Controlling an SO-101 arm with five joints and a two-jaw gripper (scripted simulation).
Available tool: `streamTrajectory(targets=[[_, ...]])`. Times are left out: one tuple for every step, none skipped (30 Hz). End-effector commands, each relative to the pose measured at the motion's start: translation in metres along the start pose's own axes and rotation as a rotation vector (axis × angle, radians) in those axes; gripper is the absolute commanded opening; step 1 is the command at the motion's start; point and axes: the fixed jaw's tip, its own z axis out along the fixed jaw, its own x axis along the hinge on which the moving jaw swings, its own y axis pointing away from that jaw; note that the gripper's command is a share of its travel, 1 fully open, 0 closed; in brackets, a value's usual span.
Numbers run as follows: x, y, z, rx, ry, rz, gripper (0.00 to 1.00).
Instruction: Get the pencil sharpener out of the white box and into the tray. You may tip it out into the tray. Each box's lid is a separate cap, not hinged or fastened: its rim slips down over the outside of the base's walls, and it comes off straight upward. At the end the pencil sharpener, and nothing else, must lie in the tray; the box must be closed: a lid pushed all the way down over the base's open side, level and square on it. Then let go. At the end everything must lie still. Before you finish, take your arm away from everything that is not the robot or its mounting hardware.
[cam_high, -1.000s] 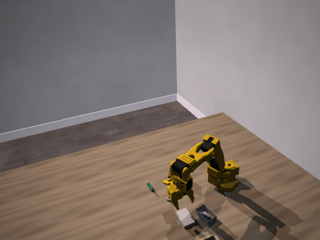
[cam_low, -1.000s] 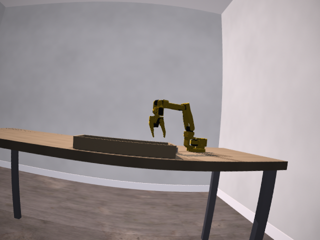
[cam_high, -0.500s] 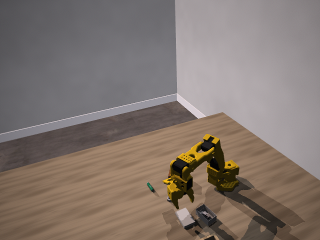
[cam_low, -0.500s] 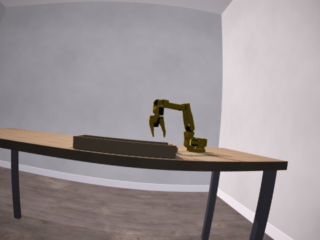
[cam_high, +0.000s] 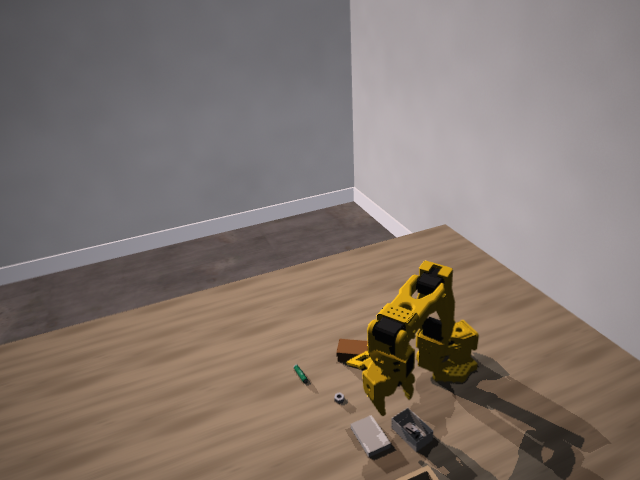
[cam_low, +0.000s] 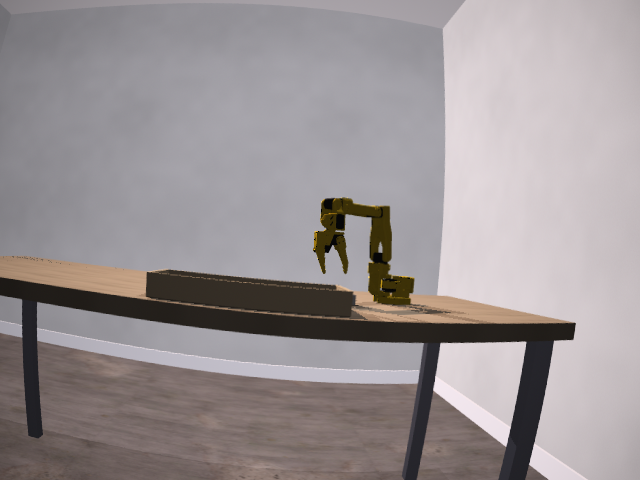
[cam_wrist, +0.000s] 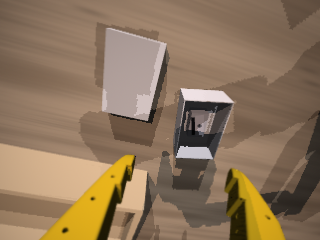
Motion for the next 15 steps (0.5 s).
streamTrajectory(targets=[[0.009, -0.01, -0.009, -0.05, 0.023, -0.034, 0.3], [0.01, -0.013, -0.009, -0.048, 0.022, -0.041, 0.3], [0.011, -0.015, -0.008, -0.047, 0.021, -0.048, 0.3], [0.011, -0.017, -0.008, -0.046, 0.02, -0.053, 0.3], [0.012, -0.018, -0.008, -0.045, 0.019, -0.057, 0.3], [0.012, -0.019, -0.008, -0.044, 0.019, -0.059, 0.3], [0.012, -0.02, -0.008, -0.043, 0.019, -0.061, 0.3], [0.013, -0.021, -0.007, -0.043, 0.019, -0.062, 0.3], [0.013, -0.021, -0.007, -0.043, 0.018, -0.063, 0.3], [0.013, -0.021, -0.007, -0.043, 0.018, -0.063, 0.3], [0.013, -0.021, -0.007, -0.043, 0.018, -0.063, 0.3], [0.013, -0.021, -0.007, -0.043, 0.018, -0.063, 0.3], [0.013, -0.021, -0.007, -0.043, 0.018, -0.063, 0.3], [0.013, -0.021, -0.007, -0.043, 0.018, -0.063, 0.3], [0.013, -0.021, -0.007, -0.043, 0.018, -0.063, 0.3]])
